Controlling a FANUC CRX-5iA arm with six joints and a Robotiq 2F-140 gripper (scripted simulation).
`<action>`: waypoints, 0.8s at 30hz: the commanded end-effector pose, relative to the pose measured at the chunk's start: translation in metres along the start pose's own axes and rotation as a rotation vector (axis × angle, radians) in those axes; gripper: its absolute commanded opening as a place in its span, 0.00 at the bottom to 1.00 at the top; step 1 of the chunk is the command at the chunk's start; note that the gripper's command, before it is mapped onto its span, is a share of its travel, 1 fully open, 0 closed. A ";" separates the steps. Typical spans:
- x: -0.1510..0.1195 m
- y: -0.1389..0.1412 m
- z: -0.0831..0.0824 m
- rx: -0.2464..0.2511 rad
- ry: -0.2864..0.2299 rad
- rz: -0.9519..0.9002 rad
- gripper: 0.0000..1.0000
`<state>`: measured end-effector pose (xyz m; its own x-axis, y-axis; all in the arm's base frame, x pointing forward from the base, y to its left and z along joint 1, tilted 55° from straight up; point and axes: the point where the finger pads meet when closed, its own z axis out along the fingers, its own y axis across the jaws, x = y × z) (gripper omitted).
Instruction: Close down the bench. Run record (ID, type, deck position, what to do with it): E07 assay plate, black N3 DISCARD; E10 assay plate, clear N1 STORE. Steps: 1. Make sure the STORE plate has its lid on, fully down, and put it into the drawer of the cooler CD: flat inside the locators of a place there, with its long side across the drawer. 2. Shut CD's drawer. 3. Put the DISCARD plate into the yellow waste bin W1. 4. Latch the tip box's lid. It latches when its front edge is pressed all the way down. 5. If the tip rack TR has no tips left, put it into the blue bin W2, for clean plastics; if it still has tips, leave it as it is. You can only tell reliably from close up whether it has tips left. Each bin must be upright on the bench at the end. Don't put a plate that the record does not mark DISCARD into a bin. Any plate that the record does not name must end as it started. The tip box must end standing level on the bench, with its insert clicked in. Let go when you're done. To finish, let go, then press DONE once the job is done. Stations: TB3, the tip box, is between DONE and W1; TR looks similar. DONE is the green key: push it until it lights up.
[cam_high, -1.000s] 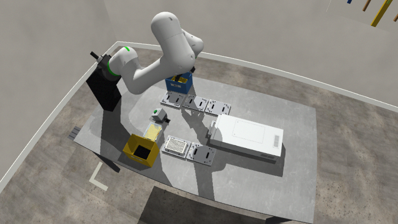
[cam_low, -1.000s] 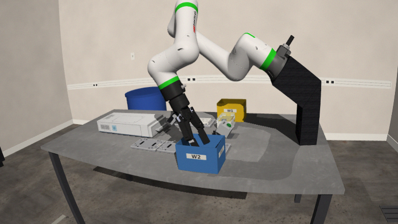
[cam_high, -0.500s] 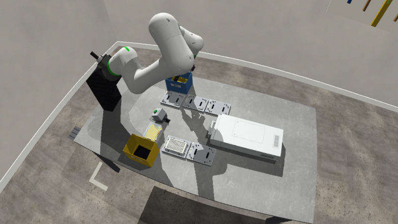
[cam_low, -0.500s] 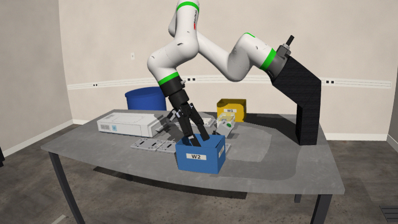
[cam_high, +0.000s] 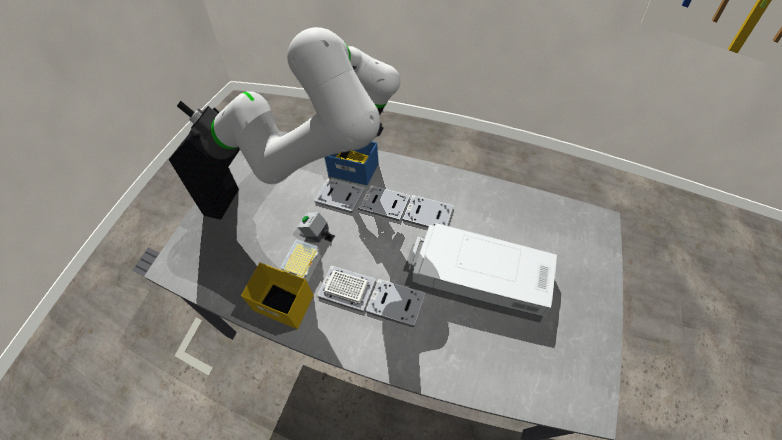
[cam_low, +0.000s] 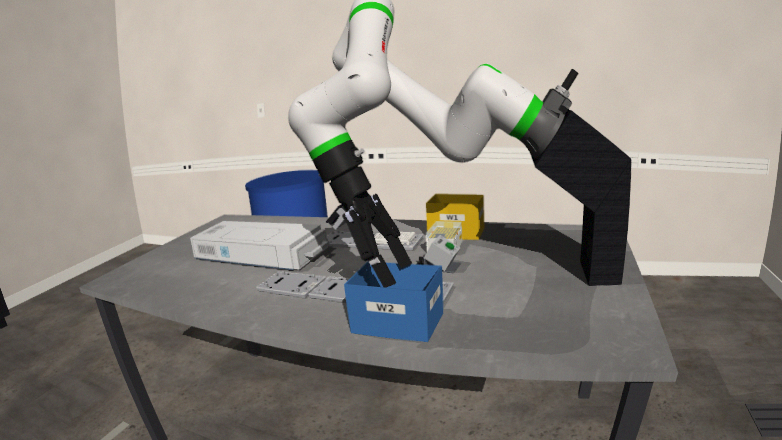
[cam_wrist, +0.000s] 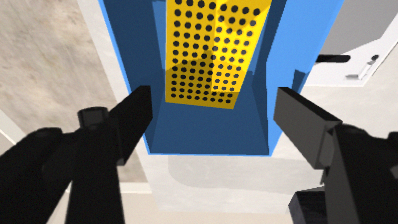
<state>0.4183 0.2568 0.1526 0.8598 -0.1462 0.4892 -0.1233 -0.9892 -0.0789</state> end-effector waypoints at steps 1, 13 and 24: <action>-0.001 0.000 -0.003 0.001 0.001 0.000 0.70; -0.008 0.000 -0.017 0.001 0.001 0.000 0.70; -0.013 0.000 -0.028 0.001 0.001 0.000 0.70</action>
<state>0.3952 0.2584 0.1691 0.8598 -0.1462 0.4892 -0.1233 -0.9892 -0.0789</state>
